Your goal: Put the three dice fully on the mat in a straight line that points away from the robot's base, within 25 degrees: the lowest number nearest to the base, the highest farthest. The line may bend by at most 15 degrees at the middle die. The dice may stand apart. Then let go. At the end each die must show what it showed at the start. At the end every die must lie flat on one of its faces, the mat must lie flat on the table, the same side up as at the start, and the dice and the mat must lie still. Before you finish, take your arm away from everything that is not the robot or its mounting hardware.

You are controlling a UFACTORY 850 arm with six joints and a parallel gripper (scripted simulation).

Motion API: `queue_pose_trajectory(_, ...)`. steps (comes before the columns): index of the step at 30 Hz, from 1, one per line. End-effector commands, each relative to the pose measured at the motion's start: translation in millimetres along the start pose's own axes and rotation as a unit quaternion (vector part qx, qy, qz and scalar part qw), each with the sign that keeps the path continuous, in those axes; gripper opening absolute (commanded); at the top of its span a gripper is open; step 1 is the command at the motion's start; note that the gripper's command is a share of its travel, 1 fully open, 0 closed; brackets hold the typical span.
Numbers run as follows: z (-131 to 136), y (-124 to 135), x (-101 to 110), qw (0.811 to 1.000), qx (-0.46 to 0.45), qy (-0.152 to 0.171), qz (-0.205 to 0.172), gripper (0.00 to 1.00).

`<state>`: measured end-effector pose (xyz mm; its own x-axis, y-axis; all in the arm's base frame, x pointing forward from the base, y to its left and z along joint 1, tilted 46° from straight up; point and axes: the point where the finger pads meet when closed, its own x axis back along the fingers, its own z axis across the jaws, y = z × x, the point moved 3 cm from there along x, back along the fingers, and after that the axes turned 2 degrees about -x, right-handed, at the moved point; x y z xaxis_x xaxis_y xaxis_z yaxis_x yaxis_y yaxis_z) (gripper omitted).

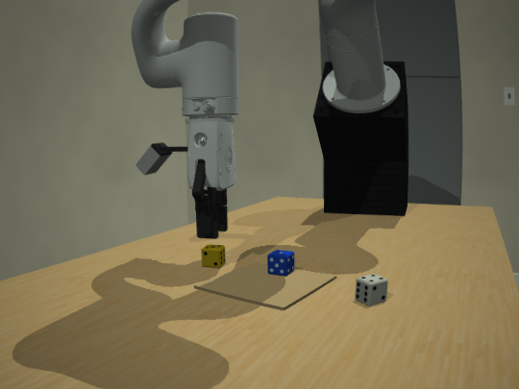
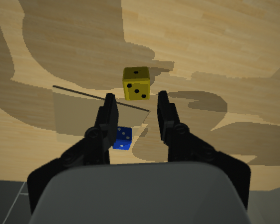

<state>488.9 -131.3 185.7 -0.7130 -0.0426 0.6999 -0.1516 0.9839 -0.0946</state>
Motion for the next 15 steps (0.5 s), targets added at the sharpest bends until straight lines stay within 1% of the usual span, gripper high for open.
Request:
queue_pose_trajectory(1, -0.2, -0.2, -3.4, 1.0, 0.0, 0.0, 0.0, 0.47)
queue_pose_trajectory(15, -0.1, -0.2, -12.1, 1.0, 0.0, 0.0, 0.0, 0.47)
